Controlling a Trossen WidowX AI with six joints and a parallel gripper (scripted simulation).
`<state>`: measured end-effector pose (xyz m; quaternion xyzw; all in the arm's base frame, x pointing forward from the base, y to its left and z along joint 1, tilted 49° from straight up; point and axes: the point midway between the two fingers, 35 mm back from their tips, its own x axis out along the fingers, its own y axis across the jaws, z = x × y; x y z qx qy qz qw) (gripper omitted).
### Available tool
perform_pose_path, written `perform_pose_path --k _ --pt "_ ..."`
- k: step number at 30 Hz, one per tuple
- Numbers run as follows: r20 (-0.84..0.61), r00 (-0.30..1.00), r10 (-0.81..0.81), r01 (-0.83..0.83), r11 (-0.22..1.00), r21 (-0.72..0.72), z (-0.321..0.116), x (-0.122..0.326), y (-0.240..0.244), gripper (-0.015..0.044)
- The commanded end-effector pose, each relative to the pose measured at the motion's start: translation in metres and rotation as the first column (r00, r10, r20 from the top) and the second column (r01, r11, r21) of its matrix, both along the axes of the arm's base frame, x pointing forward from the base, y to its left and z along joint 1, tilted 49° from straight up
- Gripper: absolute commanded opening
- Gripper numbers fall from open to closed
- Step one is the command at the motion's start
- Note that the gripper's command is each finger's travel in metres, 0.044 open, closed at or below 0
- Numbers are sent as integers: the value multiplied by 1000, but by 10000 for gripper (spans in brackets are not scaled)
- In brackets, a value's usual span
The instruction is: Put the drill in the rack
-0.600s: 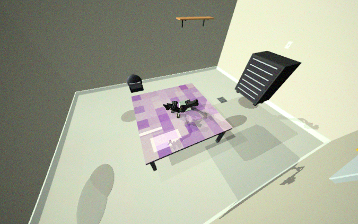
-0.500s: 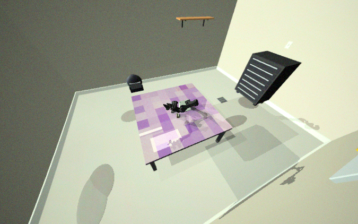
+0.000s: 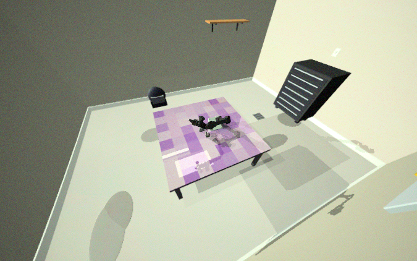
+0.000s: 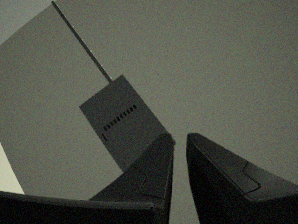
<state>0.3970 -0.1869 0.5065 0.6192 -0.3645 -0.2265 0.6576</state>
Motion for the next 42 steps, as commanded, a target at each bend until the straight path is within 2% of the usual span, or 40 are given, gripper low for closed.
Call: perform_pose_path --k 1,5,9,12,16,22,25,29,33,37,42 --pt "-279 960 1 -16 999 -52 -57 25 -21 0" --pt "-575 818 23 -94 991 -93 -122 40 -42 0" --pt "-802 593 68 -209 975 -72 -192 42 -61 0" --pt "-911 396 115 -303 953 -12 -244 36 -71 0" --pt "-973 127 191 -418 900 122 -310 17 -78 0" --pt "-917 -239 319 -541 740 399 -400 -29 -73 0" --pt "-836 -391 384 -577 606 548 -439 -59 -62 0" --pt "-709 -532 462 -601 384 701 -477 -100 -40 0" --pt "-567 -615 548 -627 96 773 -502 -143 -8 0" --pt "-447 -616 649 -684 -160 712 -507 -176 26 0" --pt "-429 -609 667 -698 -193 690 -506 -180 31 0"
